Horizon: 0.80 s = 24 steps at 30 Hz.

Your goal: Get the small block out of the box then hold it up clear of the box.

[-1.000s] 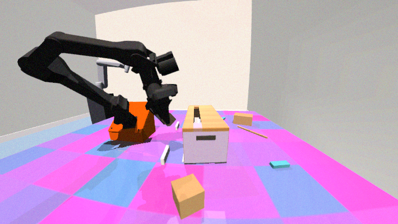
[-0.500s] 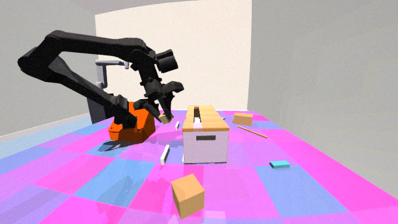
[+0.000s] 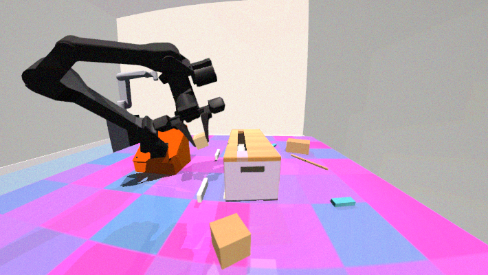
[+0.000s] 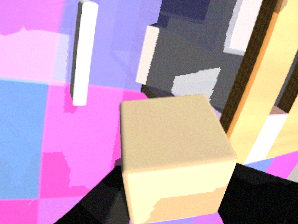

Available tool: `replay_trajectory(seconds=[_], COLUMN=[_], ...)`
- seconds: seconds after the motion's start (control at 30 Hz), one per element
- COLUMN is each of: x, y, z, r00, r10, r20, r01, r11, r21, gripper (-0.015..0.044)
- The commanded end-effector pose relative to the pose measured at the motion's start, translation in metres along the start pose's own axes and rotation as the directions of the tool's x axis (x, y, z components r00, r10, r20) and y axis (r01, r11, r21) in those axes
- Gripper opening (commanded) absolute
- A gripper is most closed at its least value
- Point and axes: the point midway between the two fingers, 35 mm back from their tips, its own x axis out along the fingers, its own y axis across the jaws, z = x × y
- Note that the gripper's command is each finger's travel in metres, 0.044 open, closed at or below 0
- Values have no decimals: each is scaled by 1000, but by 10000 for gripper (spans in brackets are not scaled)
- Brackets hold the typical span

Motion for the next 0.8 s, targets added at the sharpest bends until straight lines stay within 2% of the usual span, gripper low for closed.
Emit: replay_trajectory(seconds=[0.0, 0.23, 0.47, 0.77], x=[-5, -10, -16, -16], y=[-3, -4, -5, -5], z=[-5, -8, -11, -11], r00=[1000, 999, 998, 998], r10=[-12, -19, -26, -27], r20=[-17, -38, -58, -60], r01=[9, 2, -17, -19], r11=[990, 914, 770, 753], r21=[-139, -407, -637, -657], gripper=[0, 0, 0, 0])
